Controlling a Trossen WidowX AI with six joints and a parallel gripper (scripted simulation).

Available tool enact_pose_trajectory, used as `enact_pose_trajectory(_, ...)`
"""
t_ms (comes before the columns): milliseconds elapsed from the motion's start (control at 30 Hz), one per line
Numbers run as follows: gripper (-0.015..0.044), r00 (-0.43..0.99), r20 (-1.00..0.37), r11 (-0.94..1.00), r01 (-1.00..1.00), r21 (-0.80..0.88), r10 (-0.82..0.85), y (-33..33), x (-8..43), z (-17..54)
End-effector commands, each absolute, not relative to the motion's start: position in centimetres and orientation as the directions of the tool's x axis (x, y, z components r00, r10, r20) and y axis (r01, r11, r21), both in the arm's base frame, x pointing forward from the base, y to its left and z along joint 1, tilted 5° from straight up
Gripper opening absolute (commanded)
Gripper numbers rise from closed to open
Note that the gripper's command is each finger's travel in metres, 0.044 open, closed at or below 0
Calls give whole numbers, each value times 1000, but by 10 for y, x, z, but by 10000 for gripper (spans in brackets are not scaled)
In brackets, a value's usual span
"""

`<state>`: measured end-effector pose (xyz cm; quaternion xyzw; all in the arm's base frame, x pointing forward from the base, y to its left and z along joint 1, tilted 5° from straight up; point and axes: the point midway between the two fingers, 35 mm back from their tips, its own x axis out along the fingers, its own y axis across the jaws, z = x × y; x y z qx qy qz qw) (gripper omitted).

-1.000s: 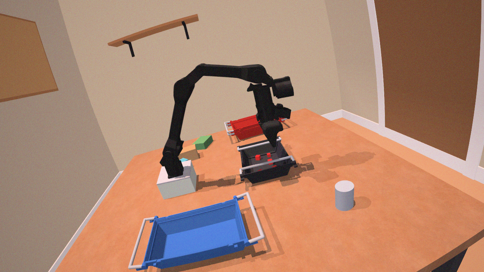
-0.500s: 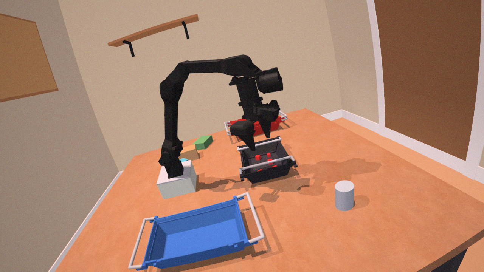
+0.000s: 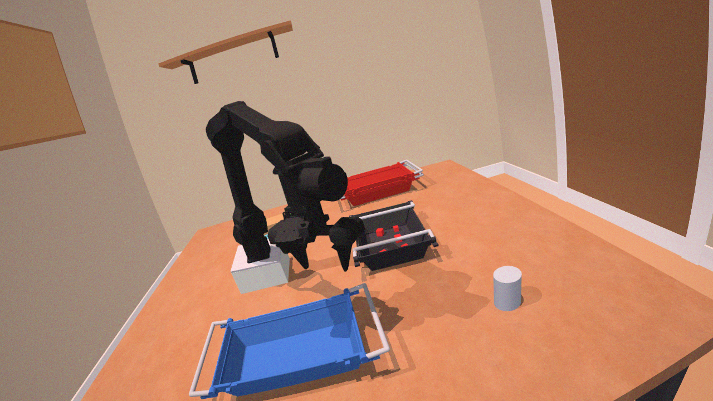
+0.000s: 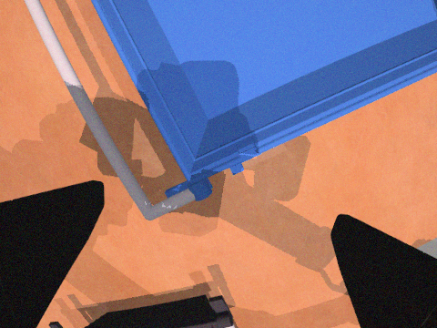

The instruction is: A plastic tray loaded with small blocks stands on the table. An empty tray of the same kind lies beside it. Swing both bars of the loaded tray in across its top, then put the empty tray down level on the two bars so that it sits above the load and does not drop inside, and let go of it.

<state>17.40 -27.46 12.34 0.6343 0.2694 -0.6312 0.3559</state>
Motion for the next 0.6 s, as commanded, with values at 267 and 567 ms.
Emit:
enact_pose_trajectory(267, 440, 41, -995, -994, -54, 94, -96, -265, 67, 79)
enact_pose_trajectory(567, 440, 41, -995, -994, -54, 94, -96, -265, 67, 76)
